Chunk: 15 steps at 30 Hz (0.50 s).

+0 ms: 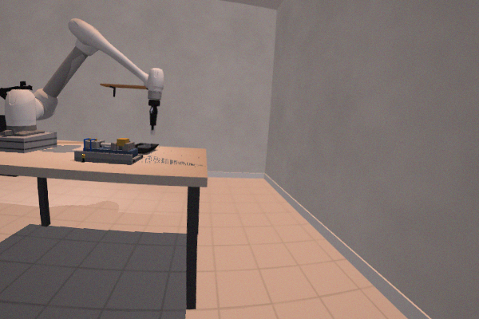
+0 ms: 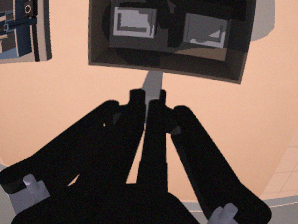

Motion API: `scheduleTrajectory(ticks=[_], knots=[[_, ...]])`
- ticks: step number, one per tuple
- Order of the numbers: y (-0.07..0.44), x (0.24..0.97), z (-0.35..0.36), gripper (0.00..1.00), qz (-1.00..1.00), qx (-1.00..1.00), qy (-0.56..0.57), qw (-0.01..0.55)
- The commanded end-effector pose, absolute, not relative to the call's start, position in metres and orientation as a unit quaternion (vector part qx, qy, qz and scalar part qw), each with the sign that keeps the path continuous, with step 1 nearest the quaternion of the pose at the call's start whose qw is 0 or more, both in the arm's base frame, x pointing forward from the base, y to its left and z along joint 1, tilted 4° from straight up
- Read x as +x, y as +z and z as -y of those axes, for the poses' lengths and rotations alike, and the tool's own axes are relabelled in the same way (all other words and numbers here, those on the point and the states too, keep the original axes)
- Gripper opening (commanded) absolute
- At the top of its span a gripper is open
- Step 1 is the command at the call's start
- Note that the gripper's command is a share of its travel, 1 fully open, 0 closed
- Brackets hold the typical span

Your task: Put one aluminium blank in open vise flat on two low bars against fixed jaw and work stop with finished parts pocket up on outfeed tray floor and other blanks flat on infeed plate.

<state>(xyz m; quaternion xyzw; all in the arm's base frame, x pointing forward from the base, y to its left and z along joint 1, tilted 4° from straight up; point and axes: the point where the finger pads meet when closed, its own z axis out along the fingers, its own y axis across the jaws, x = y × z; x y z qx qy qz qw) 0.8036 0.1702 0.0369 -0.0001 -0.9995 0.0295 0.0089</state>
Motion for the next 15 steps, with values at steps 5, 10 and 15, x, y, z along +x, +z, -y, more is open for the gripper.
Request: scheduleTrajectory(ticks=[5,10,15], knots=[[0.042,0.804,-0.171,0.0,1.0,0.0,0.029,0.009],[0.051,0.804,-0.171,0.0,1.0,0.0,0.029,0.009],[0.064,0.804,-0.172,0.0,1.0,0.0,0.029,0.009]])
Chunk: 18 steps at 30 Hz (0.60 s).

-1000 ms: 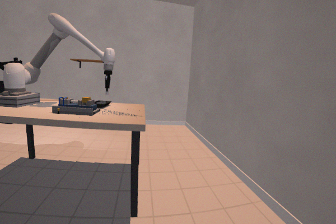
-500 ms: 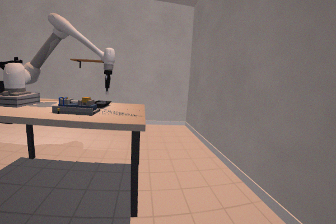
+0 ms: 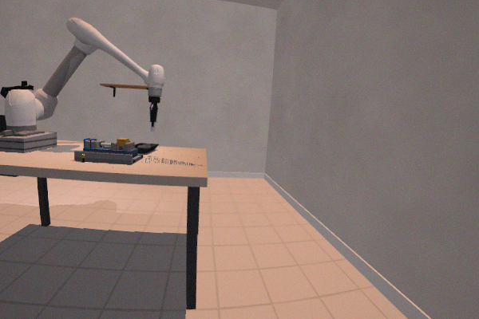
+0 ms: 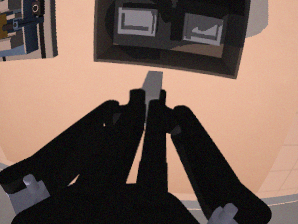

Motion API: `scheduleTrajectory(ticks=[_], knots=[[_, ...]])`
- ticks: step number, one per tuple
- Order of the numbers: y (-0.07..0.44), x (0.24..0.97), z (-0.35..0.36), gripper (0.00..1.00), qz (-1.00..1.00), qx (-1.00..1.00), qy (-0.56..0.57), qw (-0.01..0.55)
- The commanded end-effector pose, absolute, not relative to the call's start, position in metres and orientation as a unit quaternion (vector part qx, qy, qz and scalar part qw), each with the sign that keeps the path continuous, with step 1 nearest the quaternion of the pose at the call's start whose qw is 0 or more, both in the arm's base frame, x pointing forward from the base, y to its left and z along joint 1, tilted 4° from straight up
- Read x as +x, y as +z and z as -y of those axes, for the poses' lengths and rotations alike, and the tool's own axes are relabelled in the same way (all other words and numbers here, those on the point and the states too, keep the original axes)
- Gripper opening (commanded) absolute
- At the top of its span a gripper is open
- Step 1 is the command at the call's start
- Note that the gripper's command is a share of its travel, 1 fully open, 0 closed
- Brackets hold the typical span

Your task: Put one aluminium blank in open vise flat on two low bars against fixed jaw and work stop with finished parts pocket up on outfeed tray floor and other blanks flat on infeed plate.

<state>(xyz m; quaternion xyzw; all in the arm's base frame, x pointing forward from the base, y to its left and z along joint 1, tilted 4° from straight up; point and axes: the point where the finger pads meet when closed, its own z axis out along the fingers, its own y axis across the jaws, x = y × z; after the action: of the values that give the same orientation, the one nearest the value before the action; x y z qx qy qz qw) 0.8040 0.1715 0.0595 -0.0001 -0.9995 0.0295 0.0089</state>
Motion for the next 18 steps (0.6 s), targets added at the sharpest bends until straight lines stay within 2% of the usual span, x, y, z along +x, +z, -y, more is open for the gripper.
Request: scheduleTrajectory(ticks=[1,18], knots=[[0.067,0.804,-0.172,0.0,1.0,0.0,0.029,0.009],[0.098,0.805,-0.174,0.0,1.0,0.0,0.029,0.009]])
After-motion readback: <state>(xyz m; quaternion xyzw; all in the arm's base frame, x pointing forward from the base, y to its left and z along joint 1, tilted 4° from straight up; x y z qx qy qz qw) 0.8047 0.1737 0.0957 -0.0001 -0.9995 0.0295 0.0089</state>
